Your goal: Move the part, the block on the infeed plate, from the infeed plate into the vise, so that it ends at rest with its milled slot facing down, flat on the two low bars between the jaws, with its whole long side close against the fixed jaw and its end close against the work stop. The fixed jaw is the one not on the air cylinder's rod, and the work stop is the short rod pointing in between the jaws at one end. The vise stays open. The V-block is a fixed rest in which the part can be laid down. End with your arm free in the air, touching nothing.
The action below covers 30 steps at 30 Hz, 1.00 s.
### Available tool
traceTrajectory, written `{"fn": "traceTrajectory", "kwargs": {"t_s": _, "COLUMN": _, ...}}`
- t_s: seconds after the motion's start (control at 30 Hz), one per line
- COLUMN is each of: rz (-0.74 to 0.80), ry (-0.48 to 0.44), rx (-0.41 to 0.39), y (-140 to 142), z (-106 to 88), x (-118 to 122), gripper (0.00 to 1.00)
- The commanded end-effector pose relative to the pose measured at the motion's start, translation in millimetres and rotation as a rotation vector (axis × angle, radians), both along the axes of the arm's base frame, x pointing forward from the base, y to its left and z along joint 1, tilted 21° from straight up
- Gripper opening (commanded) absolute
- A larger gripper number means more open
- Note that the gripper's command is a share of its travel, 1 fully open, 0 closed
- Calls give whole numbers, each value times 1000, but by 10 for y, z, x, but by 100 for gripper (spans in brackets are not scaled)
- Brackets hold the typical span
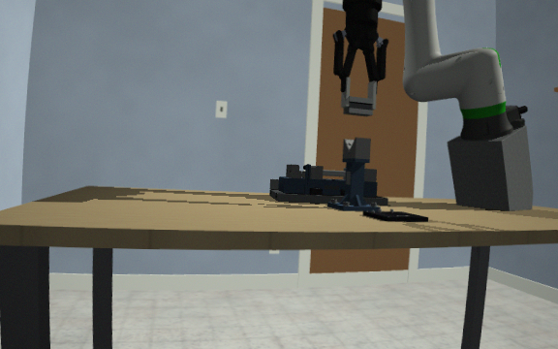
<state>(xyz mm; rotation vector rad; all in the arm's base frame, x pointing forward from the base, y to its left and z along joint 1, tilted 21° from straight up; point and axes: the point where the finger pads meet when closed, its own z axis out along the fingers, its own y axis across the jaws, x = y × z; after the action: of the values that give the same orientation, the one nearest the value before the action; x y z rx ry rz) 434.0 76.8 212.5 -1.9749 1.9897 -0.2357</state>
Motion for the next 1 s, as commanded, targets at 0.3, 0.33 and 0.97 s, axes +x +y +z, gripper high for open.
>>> {"fn": "traceTrajectory", "kwargs": {"t_s": 0.3, "rz": -2, "ry": 0, "rx": -7, "y": 3, "z": 1, "x": -1, "gripper": 0}}
{"fn": "traceTrajectory", "kwargs": {"t_s": 0.33, "rz": -3, "ry": 1, "rx": -8, "y": 3, "z": 1, "x": -1, "gripper": 0}}
{"fn": "traceTrajectory", "kwargs": {"t_s": 0.97, "rz": -24, "ry": 3, "rx": -64, "y": 25, "z": -1, "x": -9, "gripper": 0}}
